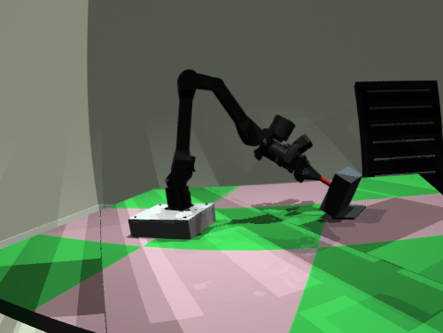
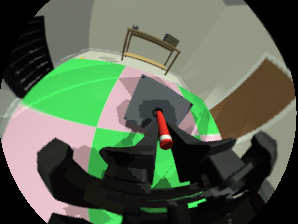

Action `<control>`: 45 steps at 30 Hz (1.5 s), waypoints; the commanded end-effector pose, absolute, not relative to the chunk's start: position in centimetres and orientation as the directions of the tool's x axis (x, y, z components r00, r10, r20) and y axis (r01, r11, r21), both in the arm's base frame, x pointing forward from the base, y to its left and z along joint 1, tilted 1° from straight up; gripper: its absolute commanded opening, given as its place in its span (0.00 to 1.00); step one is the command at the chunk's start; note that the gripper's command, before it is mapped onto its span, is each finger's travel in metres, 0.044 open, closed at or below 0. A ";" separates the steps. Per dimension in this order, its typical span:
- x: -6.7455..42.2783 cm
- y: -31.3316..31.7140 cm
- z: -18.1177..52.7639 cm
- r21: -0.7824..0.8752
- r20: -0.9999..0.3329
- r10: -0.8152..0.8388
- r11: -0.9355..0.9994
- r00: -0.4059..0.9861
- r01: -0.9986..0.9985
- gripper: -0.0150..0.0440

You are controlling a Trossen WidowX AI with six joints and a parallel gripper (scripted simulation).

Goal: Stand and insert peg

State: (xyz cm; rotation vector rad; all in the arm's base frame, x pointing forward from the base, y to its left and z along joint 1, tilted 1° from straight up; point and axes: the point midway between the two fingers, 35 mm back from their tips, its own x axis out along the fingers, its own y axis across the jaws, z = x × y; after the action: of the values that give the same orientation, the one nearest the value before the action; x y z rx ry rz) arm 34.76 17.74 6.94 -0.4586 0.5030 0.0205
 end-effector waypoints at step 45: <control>37.1 17.7 5.8 -0.420 -0.469 -0.094 0.898 0.878 -0.128 0.25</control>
State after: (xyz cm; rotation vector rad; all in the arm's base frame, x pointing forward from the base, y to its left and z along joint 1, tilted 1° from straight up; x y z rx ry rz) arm 36.92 17.62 5.88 -0.4572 0.5041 0.0131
